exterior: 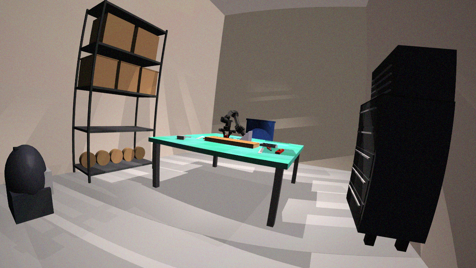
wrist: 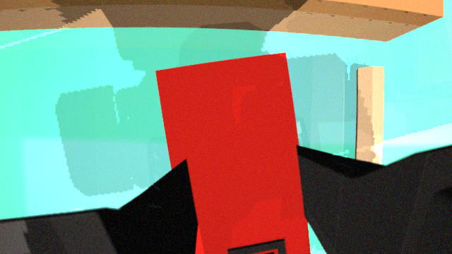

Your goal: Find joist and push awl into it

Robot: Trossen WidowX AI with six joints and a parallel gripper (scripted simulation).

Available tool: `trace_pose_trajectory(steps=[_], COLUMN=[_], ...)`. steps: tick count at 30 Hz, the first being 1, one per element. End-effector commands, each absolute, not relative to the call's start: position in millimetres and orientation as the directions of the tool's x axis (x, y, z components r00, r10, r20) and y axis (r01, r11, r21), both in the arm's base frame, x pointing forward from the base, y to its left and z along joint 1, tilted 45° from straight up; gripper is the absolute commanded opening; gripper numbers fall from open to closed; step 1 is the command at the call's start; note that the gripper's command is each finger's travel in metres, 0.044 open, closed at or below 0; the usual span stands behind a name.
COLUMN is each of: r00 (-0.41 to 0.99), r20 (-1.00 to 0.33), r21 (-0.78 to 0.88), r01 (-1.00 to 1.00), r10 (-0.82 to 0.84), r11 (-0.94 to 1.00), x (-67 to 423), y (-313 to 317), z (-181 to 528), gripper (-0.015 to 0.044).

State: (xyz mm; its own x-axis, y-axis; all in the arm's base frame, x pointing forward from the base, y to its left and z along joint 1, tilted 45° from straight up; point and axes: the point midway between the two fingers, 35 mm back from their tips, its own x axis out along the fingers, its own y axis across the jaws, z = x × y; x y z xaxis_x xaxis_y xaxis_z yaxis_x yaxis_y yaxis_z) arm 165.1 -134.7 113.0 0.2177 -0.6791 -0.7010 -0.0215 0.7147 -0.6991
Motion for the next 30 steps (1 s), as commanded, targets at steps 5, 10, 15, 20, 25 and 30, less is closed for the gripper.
trace_pose_trajectory(steps=[5, 10, 15, 20, 25, 30], r00=[0.218, 0.213, 0.211, 0.211, 0.216, 0.221], r20=[-0.714, -0.720, -0.721, -0.716, -0.707, -0.700], r21=[-0.685, -0.679, -0.679, -0.684, -0.694, -0.699], r01=[-0.021, -0.022, -0.023, -0.024, -0.024, -0.022], r10=[-0.666, -0.660, -0.660, -0.665, -0.674, -0.679], r11=[0.728, 0.734, 0.734, 0.729, 0.720, 0.714], x=[171, 173, 174, 173, 172, 174], y=[-118, -105, -93, -81, -70, -65], z=[127, 138, 150, 162, 176, 184], gripper=[0.0000, 0.0000, 0.0000, 0.0000, 0.0000, 0.0000])
